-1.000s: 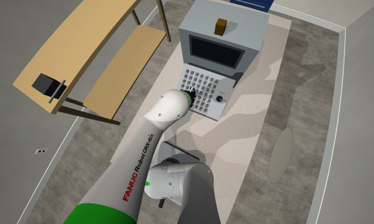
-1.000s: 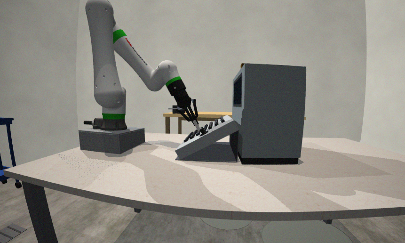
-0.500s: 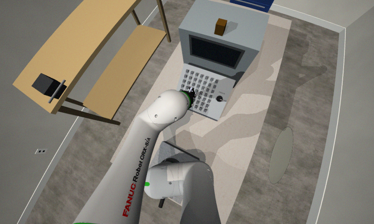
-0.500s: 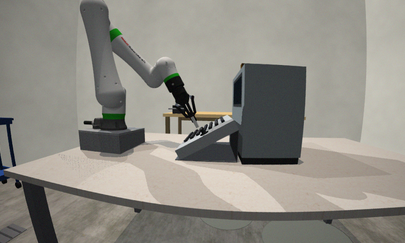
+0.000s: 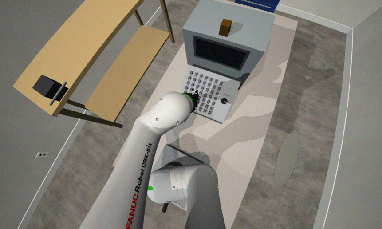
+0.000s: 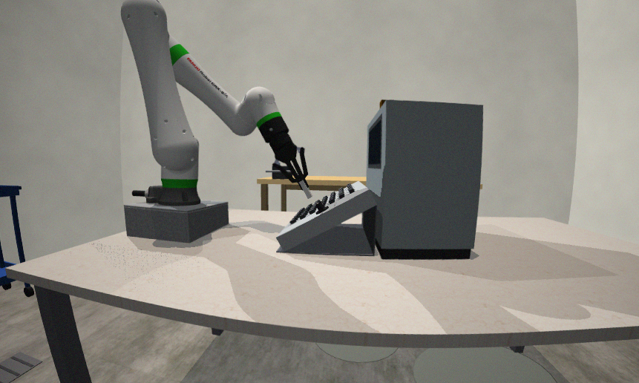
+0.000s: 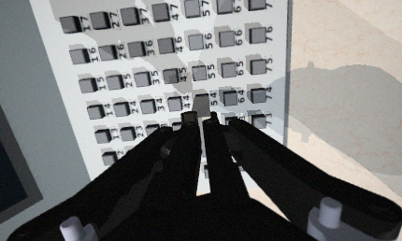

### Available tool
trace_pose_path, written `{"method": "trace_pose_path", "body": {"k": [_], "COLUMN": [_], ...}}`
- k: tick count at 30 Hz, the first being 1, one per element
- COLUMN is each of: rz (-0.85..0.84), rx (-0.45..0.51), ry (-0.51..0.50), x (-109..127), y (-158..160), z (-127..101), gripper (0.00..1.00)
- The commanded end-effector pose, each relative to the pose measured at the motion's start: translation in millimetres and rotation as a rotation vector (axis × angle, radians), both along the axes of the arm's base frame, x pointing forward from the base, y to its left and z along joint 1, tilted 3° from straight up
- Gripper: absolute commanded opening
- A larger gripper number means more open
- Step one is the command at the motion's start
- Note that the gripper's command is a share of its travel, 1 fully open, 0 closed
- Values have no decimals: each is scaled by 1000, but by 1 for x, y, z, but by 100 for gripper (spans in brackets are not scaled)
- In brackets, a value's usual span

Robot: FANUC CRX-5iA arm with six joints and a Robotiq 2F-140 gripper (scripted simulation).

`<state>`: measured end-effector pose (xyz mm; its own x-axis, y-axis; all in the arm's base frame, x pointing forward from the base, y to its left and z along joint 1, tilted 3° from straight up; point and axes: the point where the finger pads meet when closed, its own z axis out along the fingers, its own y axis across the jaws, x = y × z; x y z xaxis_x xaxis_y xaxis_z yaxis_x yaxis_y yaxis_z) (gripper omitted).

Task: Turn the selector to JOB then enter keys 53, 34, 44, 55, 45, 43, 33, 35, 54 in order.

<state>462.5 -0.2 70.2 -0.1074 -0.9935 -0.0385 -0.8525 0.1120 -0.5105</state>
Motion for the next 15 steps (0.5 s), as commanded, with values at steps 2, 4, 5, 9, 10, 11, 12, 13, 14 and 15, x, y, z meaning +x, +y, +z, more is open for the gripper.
{"method": "trace_pose_path", "body": {"k": [2,4,5,9,10,11,12,13,14,15], "rz": [0,0,0,0,0,0,0,0,0,0], "rx": [0,0,0,0,0,0,0,0,0,0], "ry": [-1,-1,-1,-1,-1,-1,-1,-1,-1,-1], "x": [0,1,2,13,17,20,23,26,28,29], "y": [0,0,0,-1,-2,-2,-3,-3,-3,-3], "z": [1,1,2,8,10,12,14,16,17,18], "gripper": [0,0,0,0,0,0,0,0,0,0]}}
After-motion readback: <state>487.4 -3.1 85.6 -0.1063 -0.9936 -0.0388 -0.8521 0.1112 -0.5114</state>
